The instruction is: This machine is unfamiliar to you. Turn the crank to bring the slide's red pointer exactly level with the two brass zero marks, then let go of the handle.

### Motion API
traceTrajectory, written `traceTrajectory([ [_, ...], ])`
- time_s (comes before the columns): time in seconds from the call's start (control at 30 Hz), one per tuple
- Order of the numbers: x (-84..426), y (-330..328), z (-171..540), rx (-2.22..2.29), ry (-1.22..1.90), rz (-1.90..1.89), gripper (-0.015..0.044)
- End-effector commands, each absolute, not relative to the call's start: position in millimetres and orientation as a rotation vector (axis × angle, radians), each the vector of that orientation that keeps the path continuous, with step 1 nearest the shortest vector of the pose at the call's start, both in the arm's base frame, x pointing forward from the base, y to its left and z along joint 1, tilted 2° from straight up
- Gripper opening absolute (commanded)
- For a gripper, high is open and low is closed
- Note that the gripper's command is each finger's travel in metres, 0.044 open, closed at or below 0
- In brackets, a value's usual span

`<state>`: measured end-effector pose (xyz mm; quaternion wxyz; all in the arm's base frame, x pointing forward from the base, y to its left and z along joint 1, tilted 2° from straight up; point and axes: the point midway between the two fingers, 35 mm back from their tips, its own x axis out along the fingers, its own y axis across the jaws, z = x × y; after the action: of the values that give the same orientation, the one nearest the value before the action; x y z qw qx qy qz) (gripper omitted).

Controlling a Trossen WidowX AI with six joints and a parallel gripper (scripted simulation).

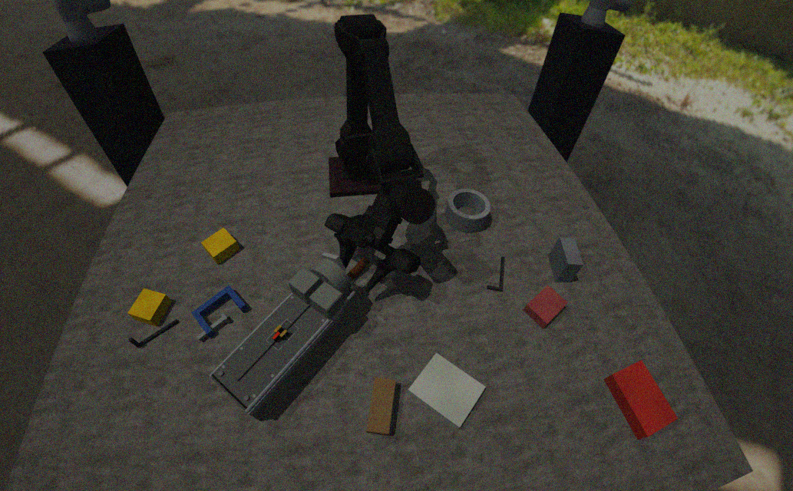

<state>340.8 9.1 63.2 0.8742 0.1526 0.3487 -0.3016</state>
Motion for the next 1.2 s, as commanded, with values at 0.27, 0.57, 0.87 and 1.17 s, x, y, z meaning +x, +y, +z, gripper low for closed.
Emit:
traceTrajectory([
  [0.27,339.4,8.0,60.9,0.318,0.729,-0.637,0.0],
  [0.57,338.9,7.4,60.5,0.318,0.729,-0.637,0.0],
  [0.87,333.5,1.0,55.1,0.317,0.729,-0.638,0.0],
  [1.17,333.2,0.7,54.8,0.317,0.729,-0.638,0.0],
])
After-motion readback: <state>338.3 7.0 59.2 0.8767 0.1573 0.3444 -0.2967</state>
